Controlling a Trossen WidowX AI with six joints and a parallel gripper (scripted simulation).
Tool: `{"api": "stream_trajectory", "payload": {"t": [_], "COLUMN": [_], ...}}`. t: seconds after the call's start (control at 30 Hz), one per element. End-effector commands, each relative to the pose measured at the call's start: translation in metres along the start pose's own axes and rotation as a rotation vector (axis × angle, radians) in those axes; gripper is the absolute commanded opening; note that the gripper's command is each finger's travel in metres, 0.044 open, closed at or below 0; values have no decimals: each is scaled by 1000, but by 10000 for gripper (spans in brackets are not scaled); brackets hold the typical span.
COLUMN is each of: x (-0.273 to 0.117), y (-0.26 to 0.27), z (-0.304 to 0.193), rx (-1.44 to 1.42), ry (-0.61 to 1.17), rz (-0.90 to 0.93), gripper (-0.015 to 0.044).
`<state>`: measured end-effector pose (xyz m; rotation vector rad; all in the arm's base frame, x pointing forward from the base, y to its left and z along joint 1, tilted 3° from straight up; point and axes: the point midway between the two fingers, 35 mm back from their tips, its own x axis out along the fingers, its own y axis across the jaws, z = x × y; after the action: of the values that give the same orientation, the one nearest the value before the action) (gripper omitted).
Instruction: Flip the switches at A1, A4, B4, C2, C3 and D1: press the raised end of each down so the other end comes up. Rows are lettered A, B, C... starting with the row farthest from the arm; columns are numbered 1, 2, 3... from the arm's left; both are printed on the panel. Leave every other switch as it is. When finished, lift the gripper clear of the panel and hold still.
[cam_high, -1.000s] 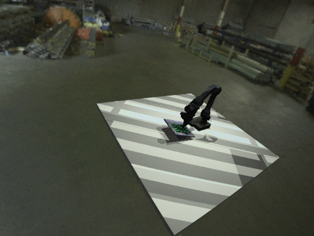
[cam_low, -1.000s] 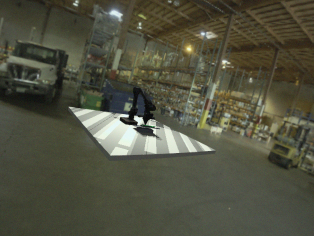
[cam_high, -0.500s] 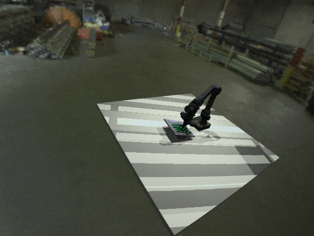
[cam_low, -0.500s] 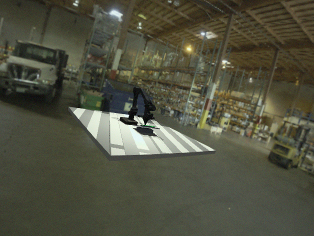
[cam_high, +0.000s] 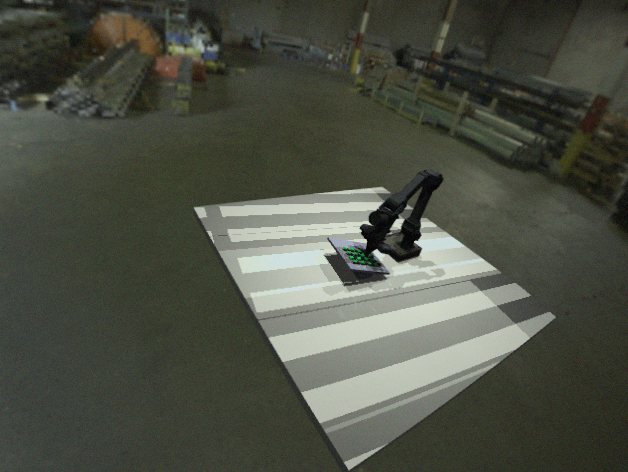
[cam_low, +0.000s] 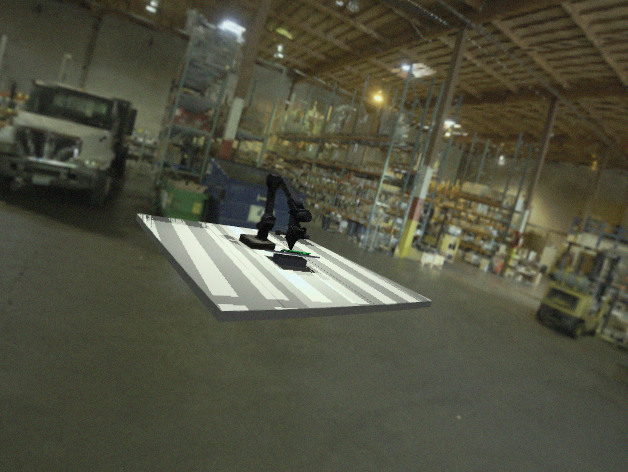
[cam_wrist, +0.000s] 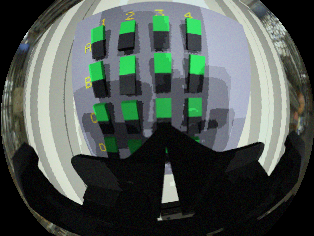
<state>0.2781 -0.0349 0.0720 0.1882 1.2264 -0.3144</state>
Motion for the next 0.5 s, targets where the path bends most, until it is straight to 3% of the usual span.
{"api": "stream_trajectory", "payload": {"t": [0.0, 0.47], "x": [1, 3], "y": [0, 0], "z": [0, 0], "rx": [-5, -5], "ry": [-1, -1], "rz": [3, 3], "gripper": [0, 0]}}
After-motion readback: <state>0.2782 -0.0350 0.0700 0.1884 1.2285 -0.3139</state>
